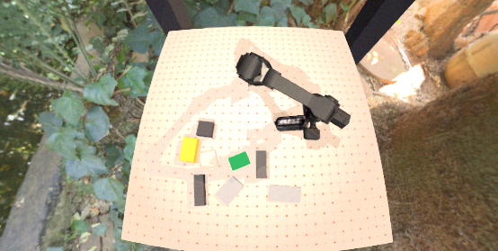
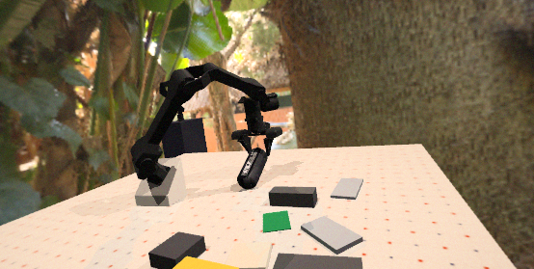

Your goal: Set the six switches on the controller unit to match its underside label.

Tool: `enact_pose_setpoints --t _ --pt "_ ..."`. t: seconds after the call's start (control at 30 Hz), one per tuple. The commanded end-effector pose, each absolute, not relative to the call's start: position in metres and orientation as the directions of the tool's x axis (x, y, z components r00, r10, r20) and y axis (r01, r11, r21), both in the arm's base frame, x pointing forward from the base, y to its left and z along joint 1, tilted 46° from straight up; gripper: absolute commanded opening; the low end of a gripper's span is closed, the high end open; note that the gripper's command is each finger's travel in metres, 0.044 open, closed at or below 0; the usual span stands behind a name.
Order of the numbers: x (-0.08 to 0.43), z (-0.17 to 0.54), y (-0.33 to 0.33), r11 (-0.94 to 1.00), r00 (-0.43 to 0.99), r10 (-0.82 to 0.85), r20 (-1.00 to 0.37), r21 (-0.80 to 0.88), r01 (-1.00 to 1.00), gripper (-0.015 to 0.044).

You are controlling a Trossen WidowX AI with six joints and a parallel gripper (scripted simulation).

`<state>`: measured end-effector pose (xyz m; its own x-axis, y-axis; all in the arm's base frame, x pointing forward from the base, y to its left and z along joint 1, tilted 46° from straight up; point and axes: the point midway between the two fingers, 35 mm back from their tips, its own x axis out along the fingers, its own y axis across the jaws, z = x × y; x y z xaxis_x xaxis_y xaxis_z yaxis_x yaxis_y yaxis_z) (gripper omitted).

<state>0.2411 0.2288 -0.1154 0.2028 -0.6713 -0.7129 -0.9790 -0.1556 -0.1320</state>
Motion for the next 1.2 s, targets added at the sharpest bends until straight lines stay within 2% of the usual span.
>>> enact_pose_setpoints --t 0.0,1.17 --pt "0.242 -0.122 0.222 -0.152 0.193 -0.685 -0.702 -0.120 -0.981 0.0338" --pt "0.247 -0.148 0.214 -0.152 0.193 -0.685 -0.702 -0.121 -0.981 0.0338"
